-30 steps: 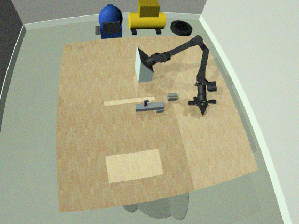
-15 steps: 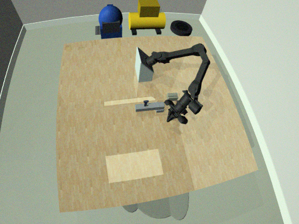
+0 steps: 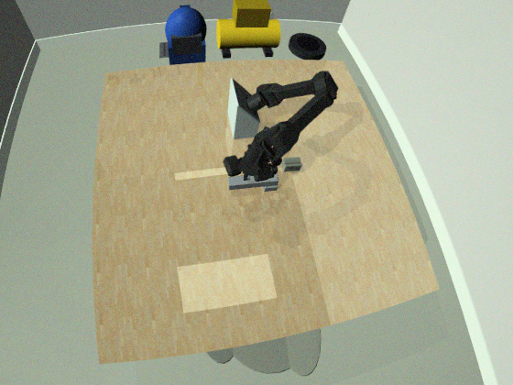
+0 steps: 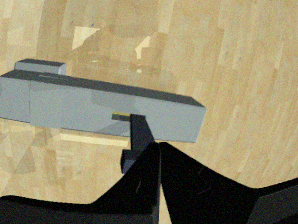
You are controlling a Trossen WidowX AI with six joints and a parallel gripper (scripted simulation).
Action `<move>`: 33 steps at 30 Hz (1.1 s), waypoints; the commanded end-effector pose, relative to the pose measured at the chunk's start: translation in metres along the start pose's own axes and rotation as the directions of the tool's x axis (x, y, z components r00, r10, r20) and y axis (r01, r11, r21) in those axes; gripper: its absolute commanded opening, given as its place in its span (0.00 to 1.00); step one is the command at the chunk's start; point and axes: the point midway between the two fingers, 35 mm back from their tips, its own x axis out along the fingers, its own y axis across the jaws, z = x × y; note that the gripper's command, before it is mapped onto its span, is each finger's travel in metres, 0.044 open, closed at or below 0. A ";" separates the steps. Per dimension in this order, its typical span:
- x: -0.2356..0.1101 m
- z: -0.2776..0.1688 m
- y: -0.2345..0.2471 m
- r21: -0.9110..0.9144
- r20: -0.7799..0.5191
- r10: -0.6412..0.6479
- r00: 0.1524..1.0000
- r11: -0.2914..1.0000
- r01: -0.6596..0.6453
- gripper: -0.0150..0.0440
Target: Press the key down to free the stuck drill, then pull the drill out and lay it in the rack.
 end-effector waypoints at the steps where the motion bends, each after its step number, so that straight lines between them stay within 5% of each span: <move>1: -0.011 -0.011 -0.003 0.230 0.059 0.123 0.991 0.964 -0.133 0.25; 33: 0.007 -0.014 0.000 0.230 0.059 0.123 0.991 0.964 -0.134 0.25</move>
